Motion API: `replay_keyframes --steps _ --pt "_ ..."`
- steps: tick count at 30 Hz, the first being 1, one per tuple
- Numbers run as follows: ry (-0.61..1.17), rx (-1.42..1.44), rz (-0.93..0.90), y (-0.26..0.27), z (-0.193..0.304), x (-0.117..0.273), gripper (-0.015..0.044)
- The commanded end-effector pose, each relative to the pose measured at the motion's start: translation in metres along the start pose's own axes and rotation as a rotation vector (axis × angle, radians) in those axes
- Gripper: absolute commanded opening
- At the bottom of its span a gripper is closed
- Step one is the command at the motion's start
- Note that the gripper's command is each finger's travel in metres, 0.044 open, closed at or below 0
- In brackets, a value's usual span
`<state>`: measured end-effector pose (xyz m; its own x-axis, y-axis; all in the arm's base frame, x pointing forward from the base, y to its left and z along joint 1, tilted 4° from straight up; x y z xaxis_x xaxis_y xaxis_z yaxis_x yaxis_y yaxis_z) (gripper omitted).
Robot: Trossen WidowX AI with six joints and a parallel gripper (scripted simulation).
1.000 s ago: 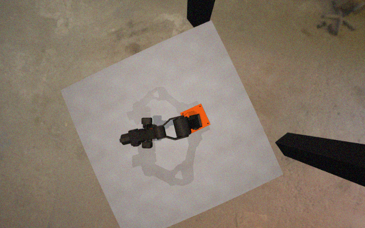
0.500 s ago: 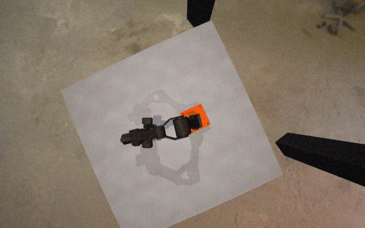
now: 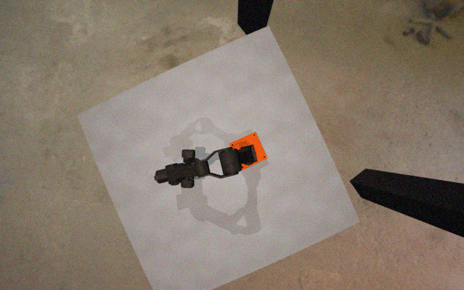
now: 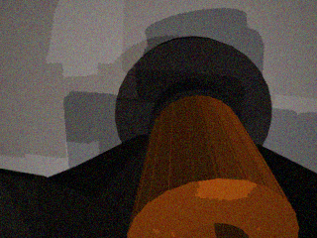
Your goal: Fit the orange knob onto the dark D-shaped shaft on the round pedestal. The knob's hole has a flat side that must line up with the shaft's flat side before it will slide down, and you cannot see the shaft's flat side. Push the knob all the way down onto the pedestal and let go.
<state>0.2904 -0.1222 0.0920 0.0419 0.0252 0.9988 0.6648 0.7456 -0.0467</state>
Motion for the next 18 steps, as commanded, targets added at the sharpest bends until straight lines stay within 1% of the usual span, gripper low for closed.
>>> replay_keyframes --steps 1,5,18 --pt "0.0 -0.004 0.0 0.0 0.0 0.0004 0.0" --pt "0.0 -0.004 0.0 0.0 0.0 0.0004 0.0" --pt "0.0 -0.004 0.0 0.0 0.0 0.0004 0.0341"
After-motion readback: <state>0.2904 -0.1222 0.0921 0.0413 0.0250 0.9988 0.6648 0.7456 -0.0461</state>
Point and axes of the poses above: the point midway between the two fingers, 35 mm back from their tips, its own x axis back along the fingers, its own y axis across the jaws, z = x × y, the point moved 8 cm from there along x, back along the fingers, and after that the axes turned 4 degrees about -x, right-handed, at the moved point
